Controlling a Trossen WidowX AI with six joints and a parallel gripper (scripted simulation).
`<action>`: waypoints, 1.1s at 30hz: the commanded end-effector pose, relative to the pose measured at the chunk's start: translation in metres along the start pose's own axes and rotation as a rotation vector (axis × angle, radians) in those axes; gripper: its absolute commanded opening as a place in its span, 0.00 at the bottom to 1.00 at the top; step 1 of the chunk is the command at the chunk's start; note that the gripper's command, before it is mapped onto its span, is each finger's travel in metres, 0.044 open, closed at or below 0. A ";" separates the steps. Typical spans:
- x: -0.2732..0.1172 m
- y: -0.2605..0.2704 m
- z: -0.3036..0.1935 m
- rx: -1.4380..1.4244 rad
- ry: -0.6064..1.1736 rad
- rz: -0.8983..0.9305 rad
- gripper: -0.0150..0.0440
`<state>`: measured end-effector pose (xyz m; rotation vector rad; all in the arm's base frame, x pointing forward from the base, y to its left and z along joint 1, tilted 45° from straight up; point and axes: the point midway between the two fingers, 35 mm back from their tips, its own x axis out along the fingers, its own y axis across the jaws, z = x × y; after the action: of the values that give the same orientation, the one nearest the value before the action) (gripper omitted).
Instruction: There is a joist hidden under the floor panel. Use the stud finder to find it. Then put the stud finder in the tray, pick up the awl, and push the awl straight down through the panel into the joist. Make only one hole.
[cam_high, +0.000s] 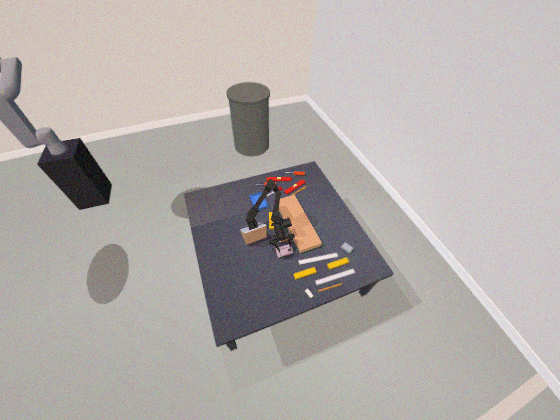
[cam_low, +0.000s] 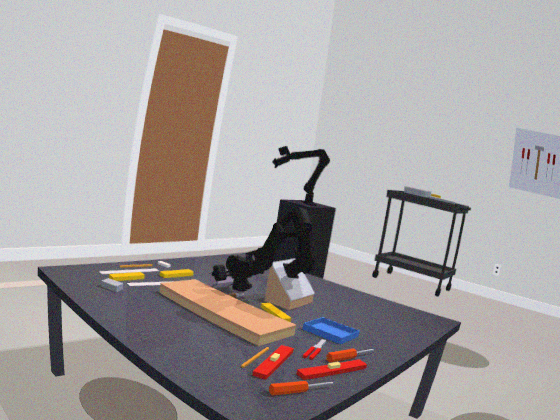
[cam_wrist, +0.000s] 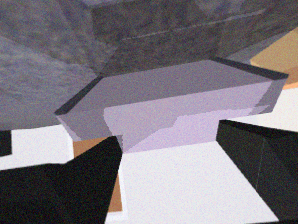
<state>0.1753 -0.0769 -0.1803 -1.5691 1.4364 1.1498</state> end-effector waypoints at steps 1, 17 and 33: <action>0.000 0.000 0.003 -0.007 -0.017 -0.004 0.90; 0.000 0.000 0.003 -0.007 -0.017 -0.004 0.90; -0.003 -0.001 0.005 -0.007 -0.018 -0.004 0.90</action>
<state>0.1753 -0.0756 -0.1793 -1.5671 1.4389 1.1486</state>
